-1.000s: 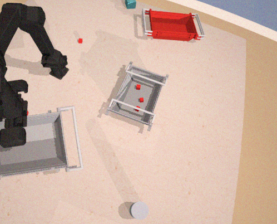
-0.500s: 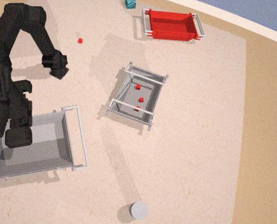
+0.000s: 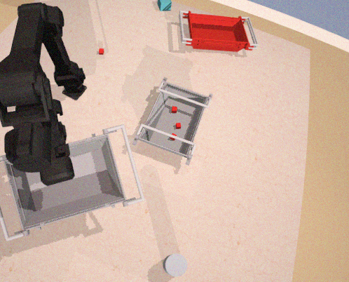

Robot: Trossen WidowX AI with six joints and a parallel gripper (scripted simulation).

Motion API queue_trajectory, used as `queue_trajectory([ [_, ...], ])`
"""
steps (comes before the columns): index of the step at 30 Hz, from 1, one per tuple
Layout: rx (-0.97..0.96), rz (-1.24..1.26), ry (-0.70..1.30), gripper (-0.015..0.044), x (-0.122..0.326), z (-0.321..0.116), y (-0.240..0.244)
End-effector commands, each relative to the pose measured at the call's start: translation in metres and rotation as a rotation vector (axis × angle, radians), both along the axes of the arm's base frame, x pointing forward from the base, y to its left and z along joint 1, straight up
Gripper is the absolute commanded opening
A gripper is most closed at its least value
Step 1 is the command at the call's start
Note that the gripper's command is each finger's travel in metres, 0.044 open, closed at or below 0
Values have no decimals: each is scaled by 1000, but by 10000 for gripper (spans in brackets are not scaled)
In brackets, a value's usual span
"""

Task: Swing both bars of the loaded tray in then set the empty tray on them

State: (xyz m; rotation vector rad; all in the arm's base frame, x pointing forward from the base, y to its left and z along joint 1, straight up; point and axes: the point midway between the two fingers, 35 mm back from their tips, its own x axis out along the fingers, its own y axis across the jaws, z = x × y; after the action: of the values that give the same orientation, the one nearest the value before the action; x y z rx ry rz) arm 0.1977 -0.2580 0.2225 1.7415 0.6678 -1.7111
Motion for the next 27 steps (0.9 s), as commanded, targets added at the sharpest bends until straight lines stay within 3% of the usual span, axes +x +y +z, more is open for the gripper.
queue_trajectory([
  [1, -14, 21, -13, 0, 12, 5, 8],
  [27, -4, 199, -21, 0, 78, 5, 84],
])
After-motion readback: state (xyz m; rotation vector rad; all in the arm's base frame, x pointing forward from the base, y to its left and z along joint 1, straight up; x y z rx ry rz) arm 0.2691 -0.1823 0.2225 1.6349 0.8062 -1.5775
